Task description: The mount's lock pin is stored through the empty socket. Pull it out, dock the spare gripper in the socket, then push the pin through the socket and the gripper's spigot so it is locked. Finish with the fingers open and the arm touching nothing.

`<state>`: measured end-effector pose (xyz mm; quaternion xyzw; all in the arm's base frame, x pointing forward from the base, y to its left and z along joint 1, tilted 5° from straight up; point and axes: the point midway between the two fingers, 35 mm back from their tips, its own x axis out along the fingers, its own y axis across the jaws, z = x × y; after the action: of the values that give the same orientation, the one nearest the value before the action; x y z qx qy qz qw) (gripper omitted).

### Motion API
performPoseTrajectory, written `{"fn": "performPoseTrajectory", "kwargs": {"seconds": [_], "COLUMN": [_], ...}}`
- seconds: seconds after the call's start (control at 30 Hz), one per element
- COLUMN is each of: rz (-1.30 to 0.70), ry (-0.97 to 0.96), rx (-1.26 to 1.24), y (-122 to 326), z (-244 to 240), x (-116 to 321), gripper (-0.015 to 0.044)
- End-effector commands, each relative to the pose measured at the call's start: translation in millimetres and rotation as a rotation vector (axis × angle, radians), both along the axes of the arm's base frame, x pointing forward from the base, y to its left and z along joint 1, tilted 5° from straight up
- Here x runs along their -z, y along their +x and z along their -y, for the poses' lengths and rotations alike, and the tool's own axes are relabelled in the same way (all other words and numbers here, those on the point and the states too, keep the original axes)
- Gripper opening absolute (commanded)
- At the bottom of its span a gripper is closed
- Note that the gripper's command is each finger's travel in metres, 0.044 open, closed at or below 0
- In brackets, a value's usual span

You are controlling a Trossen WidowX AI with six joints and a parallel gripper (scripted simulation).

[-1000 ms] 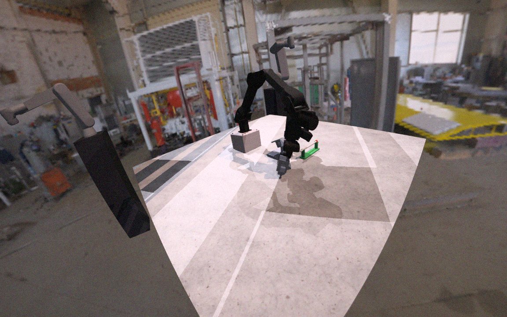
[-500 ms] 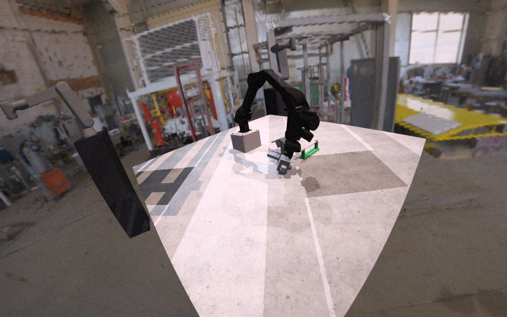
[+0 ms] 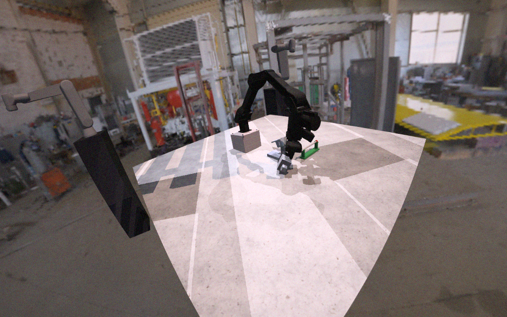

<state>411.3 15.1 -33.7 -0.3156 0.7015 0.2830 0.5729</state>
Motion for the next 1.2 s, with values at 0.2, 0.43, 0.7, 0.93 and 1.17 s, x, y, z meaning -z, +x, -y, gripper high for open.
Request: {"fn": "performPoseTrajectory", "kwargs": {"seconds": [0.2,0.43,0.7,0.93,1.17], "rz": [-0.009,-0.009,-0.009,-0.009,-0.009], "ry": [-0.001,-0.001,0.0,0.0,0.0], "rx": [0.005,0.005,0.005,0.005,0.005], "y": [0.2,1.2,2.4,3.5,4.5], "z": [-1.6,-3.0,-4.5,-5.8,-7.1], "x": [4.5,5.5,6.7,7.9,9.1], "gripper": [0.0,0.0,0.0,0.0,0.0]}}
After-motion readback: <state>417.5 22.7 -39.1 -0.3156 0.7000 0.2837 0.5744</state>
